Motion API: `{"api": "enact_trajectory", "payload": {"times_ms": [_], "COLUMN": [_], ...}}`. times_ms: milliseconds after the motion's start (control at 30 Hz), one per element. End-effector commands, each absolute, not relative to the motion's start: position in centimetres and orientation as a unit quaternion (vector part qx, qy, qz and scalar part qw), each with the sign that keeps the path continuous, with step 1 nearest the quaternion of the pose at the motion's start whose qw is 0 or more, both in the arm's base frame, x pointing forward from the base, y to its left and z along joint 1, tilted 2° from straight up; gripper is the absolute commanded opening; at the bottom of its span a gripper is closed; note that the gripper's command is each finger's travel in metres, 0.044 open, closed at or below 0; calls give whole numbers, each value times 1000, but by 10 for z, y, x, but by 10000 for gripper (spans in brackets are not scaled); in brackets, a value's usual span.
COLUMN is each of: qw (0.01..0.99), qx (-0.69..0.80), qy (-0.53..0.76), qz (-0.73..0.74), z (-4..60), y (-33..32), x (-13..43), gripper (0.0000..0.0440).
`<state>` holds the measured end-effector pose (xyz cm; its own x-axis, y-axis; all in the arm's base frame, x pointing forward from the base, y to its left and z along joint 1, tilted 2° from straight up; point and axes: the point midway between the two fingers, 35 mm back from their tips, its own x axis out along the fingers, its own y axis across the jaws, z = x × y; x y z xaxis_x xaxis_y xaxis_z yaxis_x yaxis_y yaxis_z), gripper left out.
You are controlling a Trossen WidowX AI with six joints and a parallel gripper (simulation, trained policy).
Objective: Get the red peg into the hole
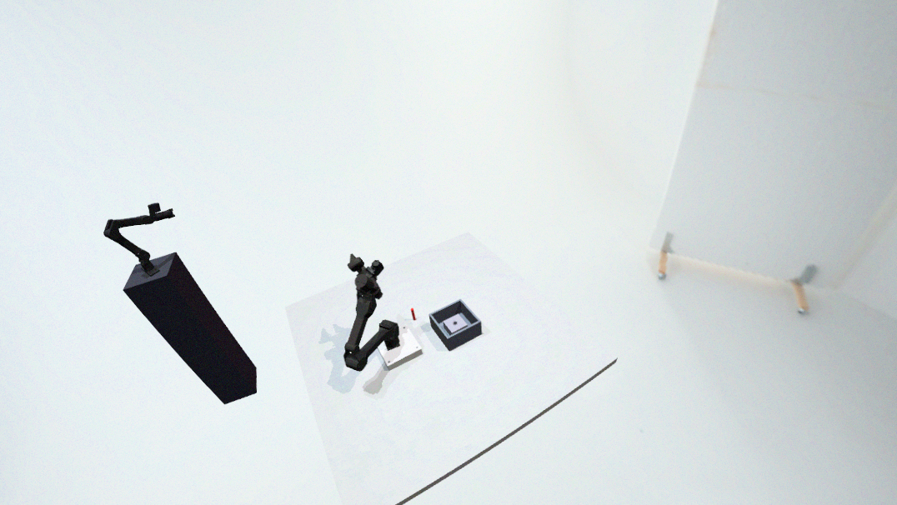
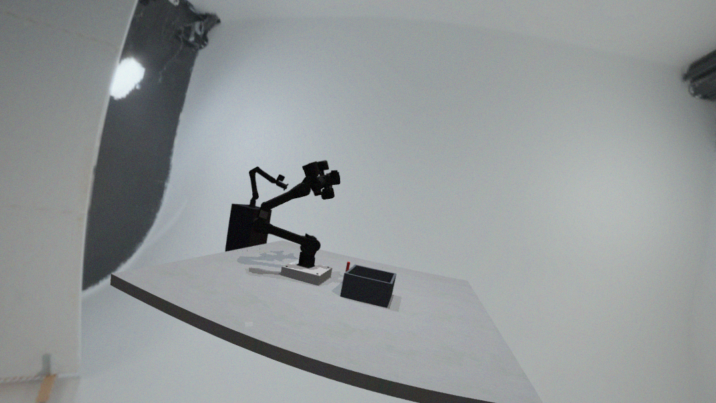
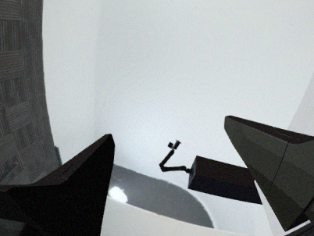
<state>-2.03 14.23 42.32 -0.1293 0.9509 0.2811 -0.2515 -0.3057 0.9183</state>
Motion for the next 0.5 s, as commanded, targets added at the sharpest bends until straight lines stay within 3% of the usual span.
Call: {"api": "enact_trajectory", "payload": {"times_ms": [0, 67, 467], "qw": [467, 484, 575], "qx": [484, 502, 566], "qy": [367, 365, 392], "qz": [643, 618, 442], "z": [423, 419, 370], "y": [145, 150, 173], "x": [-13, 2, 85], "gripper": [417, 440, 440]}}
